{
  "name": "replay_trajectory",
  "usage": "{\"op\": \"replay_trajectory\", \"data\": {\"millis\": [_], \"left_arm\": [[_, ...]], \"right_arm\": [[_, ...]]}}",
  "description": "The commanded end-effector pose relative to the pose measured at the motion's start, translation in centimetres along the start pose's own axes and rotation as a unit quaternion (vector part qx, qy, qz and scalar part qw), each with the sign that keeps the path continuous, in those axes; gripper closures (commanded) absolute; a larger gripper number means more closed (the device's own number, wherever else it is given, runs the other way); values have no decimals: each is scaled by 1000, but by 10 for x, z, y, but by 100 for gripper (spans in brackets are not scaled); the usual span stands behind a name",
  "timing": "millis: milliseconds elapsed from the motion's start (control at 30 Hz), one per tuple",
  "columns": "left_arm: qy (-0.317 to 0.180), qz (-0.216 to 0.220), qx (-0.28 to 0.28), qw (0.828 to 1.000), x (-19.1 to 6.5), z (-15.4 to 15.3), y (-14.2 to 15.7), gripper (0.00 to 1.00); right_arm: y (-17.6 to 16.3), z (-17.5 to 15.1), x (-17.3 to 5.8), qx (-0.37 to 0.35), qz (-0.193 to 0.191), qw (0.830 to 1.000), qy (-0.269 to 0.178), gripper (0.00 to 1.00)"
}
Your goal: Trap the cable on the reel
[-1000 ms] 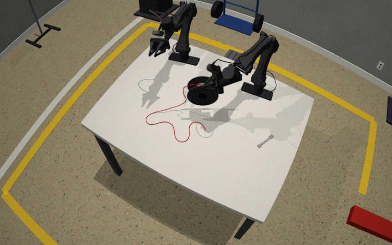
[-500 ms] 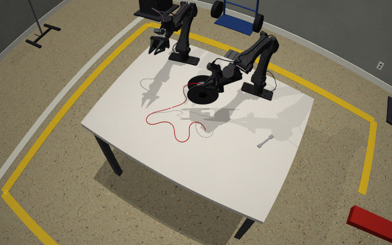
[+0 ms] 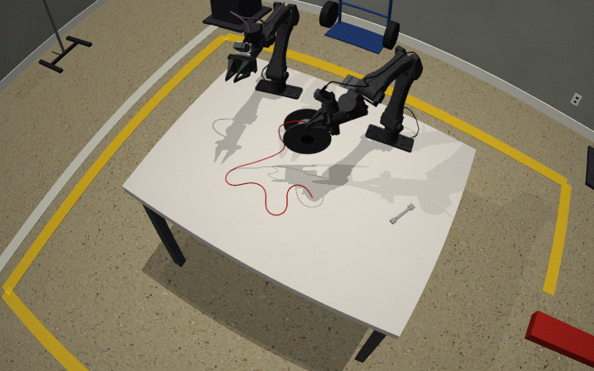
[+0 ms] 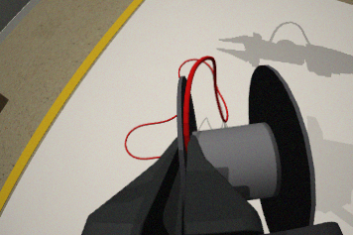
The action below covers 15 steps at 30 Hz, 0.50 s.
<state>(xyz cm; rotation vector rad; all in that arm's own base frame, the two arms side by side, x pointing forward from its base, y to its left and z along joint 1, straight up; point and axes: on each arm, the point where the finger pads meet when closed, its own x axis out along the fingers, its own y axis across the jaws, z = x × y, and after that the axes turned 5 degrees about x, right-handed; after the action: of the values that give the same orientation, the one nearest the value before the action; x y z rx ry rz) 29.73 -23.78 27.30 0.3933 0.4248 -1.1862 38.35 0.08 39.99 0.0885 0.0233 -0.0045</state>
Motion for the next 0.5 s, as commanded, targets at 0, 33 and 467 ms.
{"op": "replay_trajectory", "data": {"millis": [0, 33, 467], "left_arm": [[-4, -10, -5, 1000, 0, 10, 0, 100], [-9, -7, 0, 1000, -5, 15, -1, 100], [-8, -8, -2, 1000, -19, 39, 2, 100]], "right_arm": [[-1, 11, -8, -3, 3, 1000, -22, 70], [-1, 11, -8, -3, 3, 1000, -22, 70], [-1, 11, -8, -3, 3, 1000, -22, 70]]}}
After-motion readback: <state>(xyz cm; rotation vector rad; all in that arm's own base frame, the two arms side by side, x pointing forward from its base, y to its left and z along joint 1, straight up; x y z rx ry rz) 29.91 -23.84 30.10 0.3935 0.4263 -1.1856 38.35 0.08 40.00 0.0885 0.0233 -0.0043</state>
